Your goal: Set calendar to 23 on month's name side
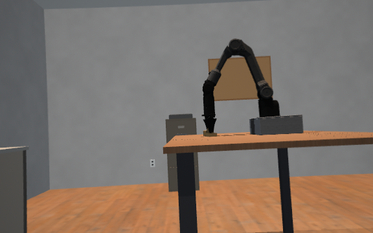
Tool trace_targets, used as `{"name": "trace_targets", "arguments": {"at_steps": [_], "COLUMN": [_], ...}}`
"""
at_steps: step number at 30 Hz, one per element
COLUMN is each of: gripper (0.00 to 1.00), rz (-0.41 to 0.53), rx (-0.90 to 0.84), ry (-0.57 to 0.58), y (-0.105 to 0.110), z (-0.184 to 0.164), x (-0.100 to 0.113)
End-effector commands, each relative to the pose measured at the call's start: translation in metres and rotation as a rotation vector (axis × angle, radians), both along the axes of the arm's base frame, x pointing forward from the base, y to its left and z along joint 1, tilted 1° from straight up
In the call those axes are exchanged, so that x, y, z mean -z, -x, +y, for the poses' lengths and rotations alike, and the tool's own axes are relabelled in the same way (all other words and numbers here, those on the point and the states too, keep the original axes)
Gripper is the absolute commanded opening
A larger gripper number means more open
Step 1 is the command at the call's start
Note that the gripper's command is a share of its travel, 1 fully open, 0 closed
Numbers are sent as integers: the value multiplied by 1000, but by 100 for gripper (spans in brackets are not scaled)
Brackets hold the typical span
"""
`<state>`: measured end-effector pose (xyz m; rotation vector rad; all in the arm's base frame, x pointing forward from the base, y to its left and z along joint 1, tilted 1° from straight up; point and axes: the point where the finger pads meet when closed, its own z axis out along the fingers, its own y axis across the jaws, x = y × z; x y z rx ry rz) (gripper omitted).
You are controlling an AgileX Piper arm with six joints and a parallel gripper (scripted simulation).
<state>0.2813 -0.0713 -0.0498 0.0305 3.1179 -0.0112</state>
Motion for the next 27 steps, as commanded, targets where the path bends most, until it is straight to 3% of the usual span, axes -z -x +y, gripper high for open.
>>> {"name": "trace_targets", "arguments": {"at_steps": [1, 2, 10, 11, 27], "gripper": [40, 46, 56, 61, 61], "rz": [3, 3, 3, 3, -2], "rx": [1, 1, 1, 1, 1], "ry": [0, 0, 0, 0, 1], "y": [1, 1, 1, 1, 0], "z": [0, 0, 0, 0, 0], "x": [1, 1, 1, 1, -6]}}
